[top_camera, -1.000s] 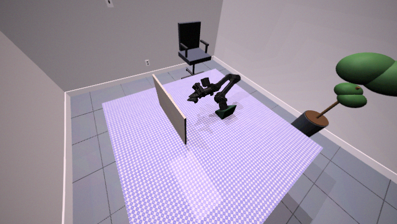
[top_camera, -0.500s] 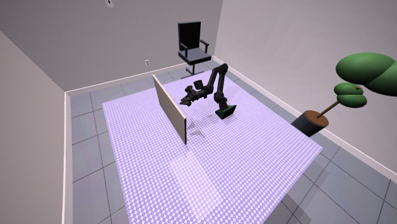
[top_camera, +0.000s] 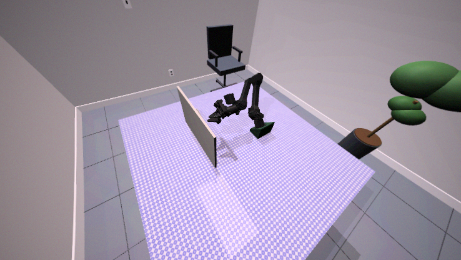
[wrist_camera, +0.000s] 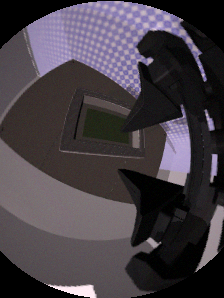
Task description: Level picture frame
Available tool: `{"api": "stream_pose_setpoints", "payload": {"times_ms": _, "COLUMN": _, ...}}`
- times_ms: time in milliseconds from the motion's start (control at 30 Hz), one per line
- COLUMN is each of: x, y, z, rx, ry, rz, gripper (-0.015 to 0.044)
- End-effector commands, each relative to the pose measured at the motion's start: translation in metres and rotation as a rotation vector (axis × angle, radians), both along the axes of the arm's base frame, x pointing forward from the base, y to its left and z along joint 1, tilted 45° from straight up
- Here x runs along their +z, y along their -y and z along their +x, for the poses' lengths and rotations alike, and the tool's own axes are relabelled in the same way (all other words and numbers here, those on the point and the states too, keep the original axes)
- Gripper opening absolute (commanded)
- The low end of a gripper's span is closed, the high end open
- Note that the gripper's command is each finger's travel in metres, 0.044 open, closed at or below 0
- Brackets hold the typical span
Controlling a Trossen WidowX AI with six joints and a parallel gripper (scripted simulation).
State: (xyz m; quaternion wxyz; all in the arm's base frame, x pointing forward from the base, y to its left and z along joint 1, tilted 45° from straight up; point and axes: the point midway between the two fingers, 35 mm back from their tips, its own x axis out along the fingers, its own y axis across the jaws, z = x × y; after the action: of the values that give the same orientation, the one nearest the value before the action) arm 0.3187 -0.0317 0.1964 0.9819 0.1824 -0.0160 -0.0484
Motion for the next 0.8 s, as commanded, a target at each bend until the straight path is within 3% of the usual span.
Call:
{"api": "stream_pose_setpoints", "payload": {"times_ms": 0, "x": 0.000, "y": 0.000, "z": 0.002, "rx": 0.002, "ry": -0.001, "rz": 0.003, "gripper": 0.0260}}
{"api": "stream_pose_setpoints", "payload": {"times_ms": 767, "x": 0.001, "y": 0.003, "z": 0.037, "rx": 0.002, "ry": 0.000, "rz": 0.003, "gripper": 0.0260}}
